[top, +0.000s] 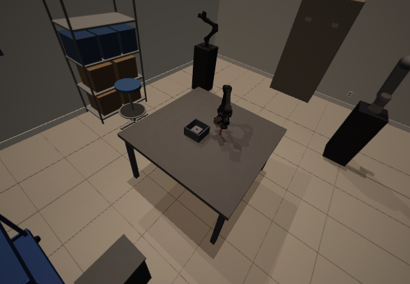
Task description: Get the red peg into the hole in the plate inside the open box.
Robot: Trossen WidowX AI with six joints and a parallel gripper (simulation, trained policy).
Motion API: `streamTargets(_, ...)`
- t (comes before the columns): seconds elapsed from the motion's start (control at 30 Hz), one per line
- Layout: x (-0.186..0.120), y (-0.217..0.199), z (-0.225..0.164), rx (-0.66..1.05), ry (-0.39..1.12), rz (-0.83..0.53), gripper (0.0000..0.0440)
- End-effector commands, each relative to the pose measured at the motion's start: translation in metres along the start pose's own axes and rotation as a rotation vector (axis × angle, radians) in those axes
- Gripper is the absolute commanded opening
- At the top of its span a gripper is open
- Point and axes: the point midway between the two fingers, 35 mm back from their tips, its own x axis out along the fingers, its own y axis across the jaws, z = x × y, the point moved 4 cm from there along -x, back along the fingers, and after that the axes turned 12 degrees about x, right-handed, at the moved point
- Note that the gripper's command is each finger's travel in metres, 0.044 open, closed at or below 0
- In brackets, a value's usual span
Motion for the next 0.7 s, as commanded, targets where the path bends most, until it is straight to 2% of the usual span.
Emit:
streamTargets(0.0,0.016,0.005,-0.006,-0.019,-0.002,-0.001,0.0440)
streamTargets(0.5,0.075,0.029,-0.014,-0.040,-0.036,0.083,0.0439)
streamTargets(0.57,0.081,0.030,-0.014,-0.044,-0.037,0.087,0.0426)
streamTargets(0.67,0.089,0.032,-0.015,-0.048,-0.036,0.086,0.0363)
